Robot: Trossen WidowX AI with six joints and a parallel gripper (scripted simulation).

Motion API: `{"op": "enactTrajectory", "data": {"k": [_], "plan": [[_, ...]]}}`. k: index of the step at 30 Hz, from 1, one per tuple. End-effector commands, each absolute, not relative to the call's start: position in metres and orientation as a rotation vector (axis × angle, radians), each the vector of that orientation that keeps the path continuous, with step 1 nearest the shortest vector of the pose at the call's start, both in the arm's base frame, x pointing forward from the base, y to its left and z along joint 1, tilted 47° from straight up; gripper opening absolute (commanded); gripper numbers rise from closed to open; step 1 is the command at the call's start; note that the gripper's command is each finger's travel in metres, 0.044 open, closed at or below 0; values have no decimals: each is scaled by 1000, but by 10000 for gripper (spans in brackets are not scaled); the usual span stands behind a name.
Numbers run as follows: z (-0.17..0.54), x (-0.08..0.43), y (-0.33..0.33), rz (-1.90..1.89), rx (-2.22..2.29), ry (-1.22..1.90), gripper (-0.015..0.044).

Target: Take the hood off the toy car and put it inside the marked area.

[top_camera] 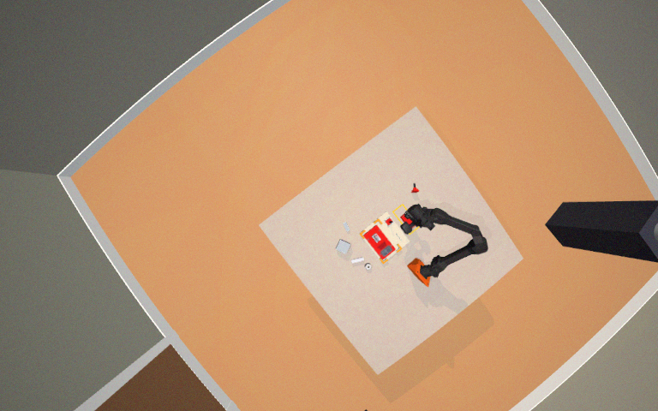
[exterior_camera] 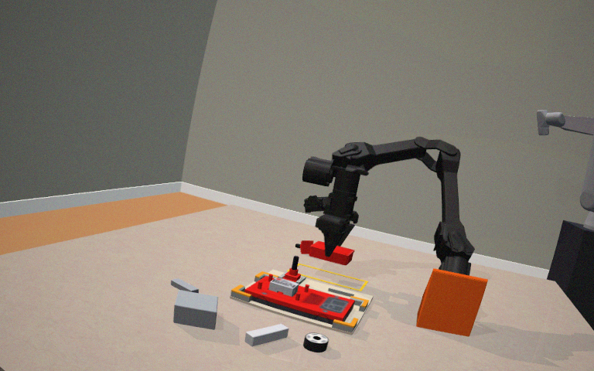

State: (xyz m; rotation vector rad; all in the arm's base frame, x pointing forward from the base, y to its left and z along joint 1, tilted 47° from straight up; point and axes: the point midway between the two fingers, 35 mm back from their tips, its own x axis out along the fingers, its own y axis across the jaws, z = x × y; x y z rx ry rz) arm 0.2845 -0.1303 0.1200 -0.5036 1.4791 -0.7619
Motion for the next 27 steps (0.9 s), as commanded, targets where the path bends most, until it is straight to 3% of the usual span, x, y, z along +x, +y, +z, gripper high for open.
{"op": "enactTrajectory", "data": {"k": [1,27], "plan": [[118,282,-133,-764,-511,1484,0],[106,280,-146,-766,-513,1483,0]]}}
